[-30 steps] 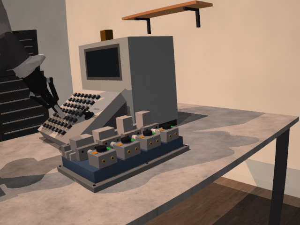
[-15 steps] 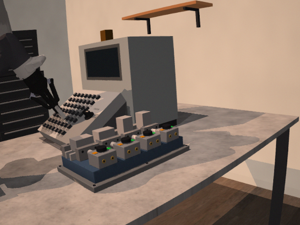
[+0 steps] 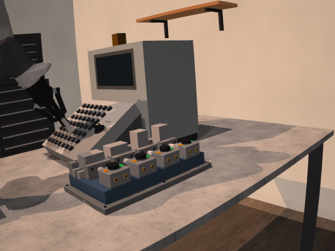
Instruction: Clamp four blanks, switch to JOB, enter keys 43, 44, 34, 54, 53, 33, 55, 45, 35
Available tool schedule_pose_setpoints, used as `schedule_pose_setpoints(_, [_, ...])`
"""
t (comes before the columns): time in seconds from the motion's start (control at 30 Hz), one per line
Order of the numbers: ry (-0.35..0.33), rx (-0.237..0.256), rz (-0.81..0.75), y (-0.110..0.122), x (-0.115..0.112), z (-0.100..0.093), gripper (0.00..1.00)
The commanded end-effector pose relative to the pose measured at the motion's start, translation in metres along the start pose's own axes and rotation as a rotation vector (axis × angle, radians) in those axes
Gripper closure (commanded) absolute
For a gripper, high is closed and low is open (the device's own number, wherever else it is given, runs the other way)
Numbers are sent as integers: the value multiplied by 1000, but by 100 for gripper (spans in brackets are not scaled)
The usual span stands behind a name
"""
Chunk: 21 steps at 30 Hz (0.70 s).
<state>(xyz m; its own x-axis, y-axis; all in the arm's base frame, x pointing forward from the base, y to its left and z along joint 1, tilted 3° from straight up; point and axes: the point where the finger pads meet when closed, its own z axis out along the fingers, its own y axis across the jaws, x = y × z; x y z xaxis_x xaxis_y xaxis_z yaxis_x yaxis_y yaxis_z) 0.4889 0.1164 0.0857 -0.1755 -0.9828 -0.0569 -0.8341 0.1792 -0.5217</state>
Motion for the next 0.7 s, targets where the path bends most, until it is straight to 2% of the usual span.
schedule_pose_setpoints(0.0, [2, 3, 7, -1, 1, 0, 100])
schedule_pose_setpoints(0.67, [2, 4, 7, -1, 1, -2, 100])
